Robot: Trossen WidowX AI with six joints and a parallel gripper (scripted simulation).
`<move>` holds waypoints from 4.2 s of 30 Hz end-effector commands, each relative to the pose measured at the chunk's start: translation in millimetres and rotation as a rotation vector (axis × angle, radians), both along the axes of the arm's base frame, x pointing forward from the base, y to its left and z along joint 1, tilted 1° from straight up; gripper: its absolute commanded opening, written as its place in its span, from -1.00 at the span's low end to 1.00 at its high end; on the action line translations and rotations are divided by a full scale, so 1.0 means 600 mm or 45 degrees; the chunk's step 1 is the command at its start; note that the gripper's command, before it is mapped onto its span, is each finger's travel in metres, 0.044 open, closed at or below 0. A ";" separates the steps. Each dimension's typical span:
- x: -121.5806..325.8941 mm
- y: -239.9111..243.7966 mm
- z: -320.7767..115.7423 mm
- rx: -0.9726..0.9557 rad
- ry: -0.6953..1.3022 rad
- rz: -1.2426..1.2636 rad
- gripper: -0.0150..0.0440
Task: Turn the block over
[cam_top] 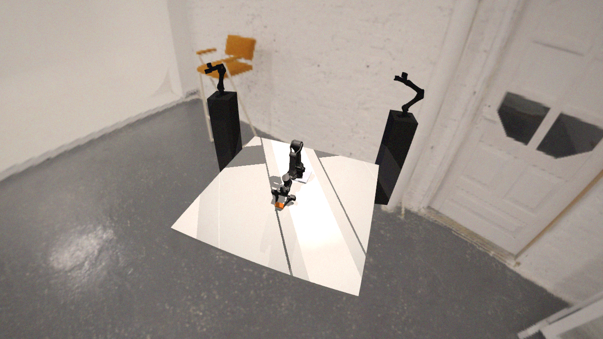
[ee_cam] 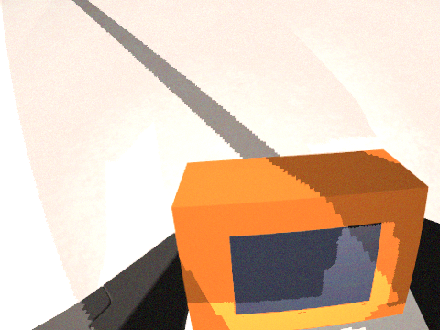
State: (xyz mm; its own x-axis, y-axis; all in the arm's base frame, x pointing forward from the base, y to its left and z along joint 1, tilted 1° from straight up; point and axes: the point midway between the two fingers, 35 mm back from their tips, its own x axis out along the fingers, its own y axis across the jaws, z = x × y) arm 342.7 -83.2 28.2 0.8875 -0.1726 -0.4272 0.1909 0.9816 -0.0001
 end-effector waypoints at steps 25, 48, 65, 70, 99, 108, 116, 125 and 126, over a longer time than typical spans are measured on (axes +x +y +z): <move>-0.002 0.002 0.008 -0.003 -0.052 0.003 0.31; -0.002 0.002 0.008 -0.003 -0.052 0.003 1.00; -0.002 0.002 0.008 -0.003 -0.052 0.003 1.00; 0.016 -0.003 0.007 0.018 0.060 0.003 1.00; -0.034 0.007 0.129 0.141 0.699 0.005 1.00; 0.003 -0.002 0.152 0.210 1.035 0.004 1.00; 0.022 -0.005 0.170 0.268 1.354 0.006 1.00; 0.027 -0.004 0.127 0.273 1.380 0.007 1.00; 0.027 -0.004 0.117 0.273 1.380 0.007 1.00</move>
State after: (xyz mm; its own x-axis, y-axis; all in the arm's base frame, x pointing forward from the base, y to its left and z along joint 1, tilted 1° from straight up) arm 360.2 -86.0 120.8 0.0533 -0.0010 -0.9986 0.1864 0.9824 0.0089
